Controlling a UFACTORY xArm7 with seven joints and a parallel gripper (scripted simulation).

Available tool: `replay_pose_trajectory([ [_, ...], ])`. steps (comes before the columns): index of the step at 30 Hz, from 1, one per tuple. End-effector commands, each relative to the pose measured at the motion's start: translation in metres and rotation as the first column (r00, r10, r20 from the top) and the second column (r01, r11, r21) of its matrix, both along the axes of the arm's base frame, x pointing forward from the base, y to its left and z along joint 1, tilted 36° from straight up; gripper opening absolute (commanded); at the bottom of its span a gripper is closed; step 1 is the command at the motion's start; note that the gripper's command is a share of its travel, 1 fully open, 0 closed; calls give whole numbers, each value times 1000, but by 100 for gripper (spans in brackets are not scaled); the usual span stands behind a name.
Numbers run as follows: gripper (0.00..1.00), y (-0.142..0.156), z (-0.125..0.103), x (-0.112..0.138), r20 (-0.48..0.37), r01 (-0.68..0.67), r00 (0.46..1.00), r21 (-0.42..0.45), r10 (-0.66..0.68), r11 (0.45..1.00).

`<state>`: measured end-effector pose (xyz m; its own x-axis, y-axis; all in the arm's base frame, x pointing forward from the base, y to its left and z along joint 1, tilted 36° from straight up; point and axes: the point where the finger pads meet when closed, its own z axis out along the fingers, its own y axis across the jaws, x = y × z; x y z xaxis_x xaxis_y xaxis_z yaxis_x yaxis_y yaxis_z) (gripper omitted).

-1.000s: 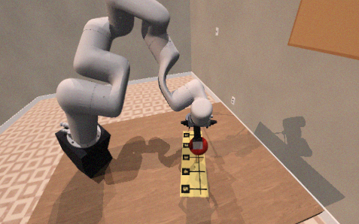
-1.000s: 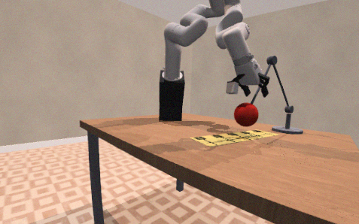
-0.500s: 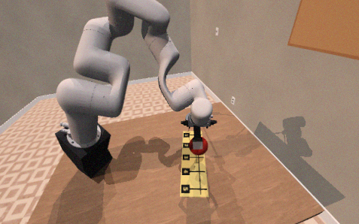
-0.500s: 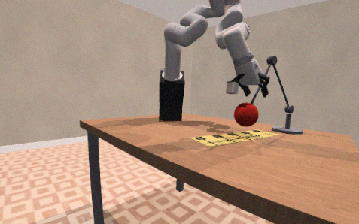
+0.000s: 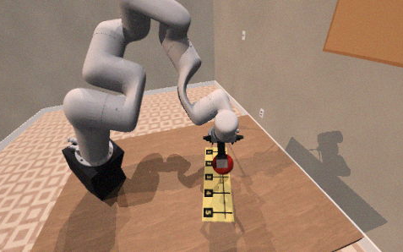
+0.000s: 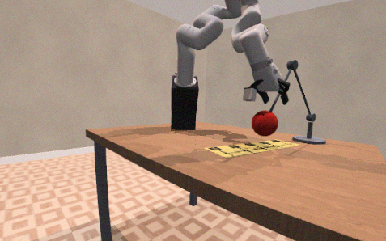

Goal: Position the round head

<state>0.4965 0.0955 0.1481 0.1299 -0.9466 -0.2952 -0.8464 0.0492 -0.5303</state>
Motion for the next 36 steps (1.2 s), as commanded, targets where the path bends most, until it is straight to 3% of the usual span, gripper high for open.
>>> replay_pose_trajectory([
  [1, 100, 0, 1, 1, 2, -1, 1000, 0, 1, 1000],
  [27, 100, 0, 1, 1, 2, -1, 1000, 0, 1, 1000],
  [36, 100, -12, 32, -20, 2, -1, 1000, 0, 1, 1000],
])
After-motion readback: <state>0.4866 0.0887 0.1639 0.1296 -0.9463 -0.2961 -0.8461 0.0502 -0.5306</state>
